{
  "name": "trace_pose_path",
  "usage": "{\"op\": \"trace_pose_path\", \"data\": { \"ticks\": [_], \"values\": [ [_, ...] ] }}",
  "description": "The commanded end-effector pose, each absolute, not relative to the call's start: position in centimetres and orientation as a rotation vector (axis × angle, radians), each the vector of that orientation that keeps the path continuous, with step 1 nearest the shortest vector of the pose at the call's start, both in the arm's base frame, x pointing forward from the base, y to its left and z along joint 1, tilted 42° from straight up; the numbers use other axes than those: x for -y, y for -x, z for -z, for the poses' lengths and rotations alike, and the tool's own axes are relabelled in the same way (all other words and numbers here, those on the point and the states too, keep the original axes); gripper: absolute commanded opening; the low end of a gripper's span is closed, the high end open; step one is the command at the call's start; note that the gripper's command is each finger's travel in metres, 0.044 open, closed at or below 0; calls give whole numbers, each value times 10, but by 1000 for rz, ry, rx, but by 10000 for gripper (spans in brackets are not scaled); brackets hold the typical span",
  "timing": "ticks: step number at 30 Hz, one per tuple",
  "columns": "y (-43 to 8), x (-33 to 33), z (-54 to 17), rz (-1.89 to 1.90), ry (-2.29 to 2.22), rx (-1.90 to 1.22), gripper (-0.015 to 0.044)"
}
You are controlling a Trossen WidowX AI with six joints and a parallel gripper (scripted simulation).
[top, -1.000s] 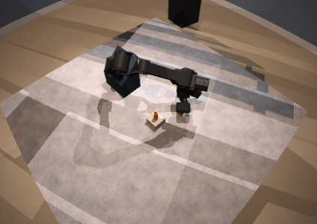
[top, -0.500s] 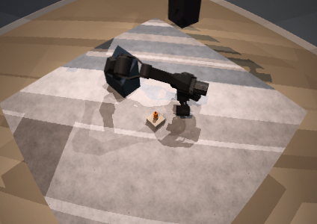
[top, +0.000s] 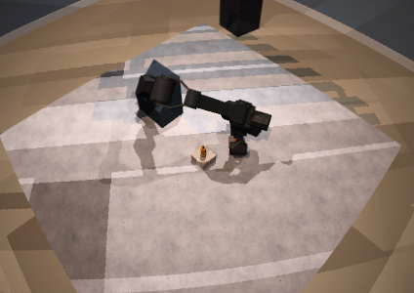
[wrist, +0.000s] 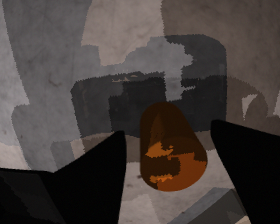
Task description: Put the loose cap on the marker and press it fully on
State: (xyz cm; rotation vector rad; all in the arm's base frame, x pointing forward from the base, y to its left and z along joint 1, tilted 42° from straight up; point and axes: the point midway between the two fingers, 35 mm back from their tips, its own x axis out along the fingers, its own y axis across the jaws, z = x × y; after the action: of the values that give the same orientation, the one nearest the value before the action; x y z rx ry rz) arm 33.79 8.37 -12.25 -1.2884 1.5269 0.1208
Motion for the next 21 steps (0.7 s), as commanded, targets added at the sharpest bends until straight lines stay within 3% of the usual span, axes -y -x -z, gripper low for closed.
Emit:
{"op": "trace_pose_path", "data": {
  "ticks": [1,2,6,15,18,21],
  "values": [
    [-336,-79,127,-122,1301,-1532,252],
    [-336,-79,127,-122,1301,-1532,252],
    [-336,-79,127,-122,1301,-1532,147],
    [-336,-79,127,-122,1301,-1532,87],
    [-338,-83,127,-112,1275,-1515,8],
    [-337,-90,121,-114,1276,-1516,0]
  ]
}}
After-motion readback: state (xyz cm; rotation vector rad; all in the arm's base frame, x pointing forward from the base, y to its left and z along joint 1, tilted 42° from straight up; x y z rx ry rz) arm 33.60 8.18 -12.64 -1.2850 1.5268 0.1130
